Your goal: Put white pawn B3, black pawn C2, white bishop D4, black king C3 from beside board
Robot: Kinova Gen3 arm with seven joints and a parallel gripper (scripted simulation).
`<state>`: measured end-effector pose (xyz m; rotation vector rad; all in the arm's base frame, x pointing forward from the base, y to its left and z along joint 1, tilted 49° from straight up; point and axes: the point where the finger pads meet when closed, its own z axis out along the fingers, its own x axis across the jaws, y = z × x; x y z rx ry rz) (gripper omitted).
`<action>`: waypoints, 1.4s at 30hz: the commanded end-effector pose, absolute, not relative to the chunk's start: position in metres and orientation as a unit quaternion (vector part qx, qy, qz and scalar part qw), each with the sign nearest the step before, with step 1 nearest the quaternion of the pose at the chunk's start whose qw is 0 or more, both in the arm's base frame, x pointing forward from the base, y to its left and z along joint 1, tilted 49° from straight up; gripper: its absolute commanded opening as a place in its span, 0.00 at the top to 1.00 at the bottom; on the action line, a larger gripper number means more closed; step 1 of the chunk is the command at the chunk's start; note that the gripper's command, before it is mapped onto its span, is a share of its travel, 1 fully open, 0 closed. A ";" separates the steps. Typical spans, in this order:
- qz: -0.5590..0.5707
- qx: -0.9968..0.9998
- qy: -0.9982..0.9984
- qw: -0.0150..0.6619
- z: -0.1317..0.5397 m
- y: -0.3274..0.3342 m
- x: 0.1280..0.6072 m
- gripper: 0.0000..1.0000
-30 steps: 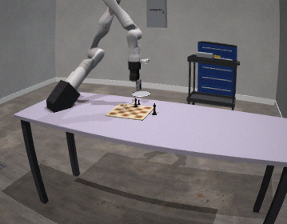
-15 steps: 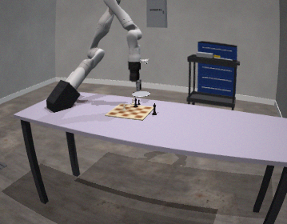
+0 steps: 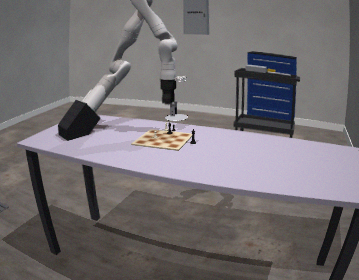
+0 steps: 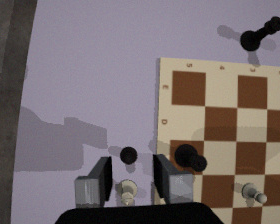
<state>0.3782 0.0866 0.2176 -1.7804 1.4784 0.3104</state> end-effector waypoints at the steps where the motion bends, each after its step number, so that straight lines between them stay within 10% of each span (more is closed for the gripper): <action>1: 0.125 -0.704 0.579 0.392 0.216 0.091 0.377 0.32; 42: 0.125 -0.704 0.579 0.392 0.193 0.116 0.387 0.32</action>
